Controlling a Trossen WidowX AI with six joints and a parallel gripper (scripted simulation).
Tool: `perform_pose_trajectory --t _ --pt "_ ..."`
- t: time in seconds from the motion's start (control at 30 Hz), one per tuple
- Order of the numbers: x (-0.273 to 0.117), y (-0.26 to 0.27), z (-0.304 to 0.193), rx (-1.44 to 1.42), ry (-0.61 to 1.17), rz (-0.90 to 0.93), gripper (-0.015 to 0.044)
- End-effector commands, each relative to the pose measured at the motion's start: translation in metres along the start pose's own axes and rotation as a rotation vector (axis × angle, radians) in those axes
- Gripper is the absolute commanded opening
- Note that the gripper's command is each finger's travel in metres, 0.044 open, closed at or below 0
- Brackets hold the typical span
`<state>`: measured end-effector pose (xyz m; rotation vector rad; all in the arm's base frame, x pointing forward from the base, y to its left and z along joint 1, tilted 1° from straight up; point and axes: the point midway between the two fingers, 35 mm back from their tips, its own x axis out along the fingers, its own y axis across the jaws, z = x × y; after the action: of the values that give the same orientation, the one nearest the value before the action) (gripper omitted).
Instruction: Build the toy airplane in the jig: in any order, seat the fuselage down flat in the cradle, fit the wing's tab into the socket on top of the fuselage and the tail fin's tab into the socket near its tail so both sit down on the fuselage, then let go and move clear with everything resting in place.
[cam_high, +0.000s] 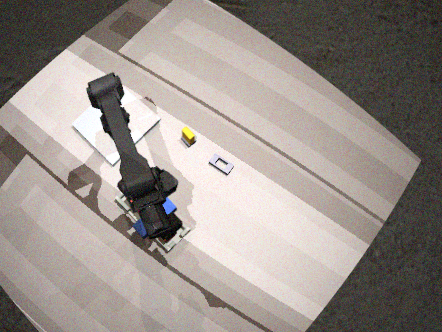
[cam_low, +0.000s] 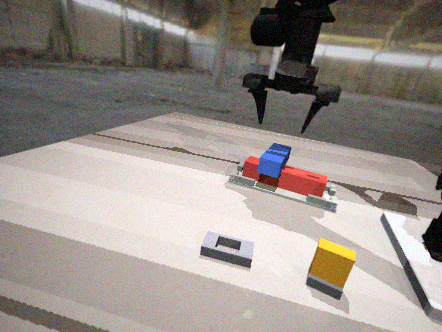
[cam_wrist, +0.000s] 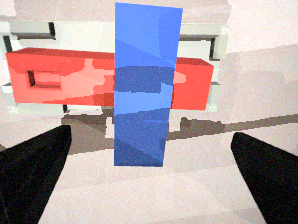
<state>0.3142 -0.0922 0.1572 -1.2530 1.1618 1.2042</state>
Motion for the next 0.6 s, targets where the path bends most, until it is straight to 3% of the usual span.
perform_pose_trajectory --t 0.0,0.17,0.57 --pt "-0.019 0.0005 0.0001 -0.005 -0.003 0.003 0.044" --pt "-0.0188 0.0005 0.0 0.061 -0.003 0.003 0.044" --pt "-0.0159 -0.0007 -0.0005 1.245 -0.001 0.004 0.044"
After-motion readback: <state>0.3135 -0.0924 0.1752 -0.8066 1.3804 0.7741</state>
